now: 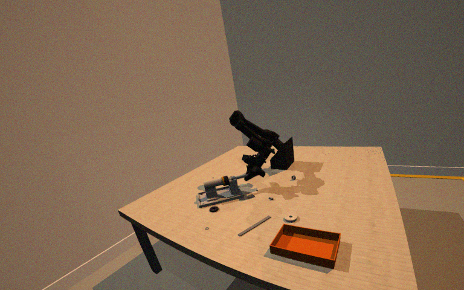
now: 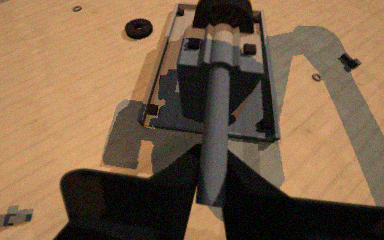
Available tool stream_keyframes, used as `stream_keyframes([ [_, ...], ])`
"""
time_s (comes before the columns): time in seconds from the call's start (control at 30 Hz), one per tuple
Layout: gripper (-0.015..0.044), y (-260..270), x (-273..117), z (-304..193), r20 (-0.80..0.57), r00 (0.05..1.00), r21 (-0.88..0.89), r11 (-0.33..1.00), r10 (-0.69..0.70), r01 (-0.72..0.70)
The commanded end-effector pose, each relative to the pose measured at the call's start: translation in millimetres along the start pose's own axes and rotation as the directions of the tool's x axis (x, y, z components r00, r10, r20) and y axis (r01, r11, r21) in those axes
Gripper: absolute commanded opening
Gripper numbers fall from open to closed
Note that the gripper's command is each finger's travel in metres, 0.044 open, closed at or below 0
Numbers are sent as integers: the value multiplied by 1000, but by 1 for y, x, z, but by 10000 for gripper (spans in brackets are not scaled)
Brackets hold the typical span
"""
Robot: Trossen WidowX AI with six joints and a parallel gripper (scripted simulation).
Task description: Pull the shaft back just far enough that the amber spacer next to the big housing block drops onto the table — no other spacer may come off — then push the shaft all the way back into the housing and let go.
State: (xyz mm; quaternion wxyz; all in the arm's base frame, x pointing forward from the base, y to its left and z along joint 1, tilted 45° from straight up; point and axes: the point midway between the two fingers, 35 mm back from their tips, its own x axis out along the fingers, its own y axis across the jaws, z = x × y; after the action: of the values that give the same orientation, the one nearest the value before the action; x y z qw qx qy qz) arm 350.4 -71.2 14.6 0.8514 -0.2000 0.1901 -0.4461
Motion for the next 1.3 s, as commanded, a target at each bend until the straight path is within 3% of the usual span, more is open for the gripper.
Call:
stream_keyframes([
  [0.0, 0, 0, -1, -1, 0, 1000, 5, 1000, -2, 2],
  [1.27, 0, 0, -3, -3, 0, 1000, 0, 1000, 0, 0],
])
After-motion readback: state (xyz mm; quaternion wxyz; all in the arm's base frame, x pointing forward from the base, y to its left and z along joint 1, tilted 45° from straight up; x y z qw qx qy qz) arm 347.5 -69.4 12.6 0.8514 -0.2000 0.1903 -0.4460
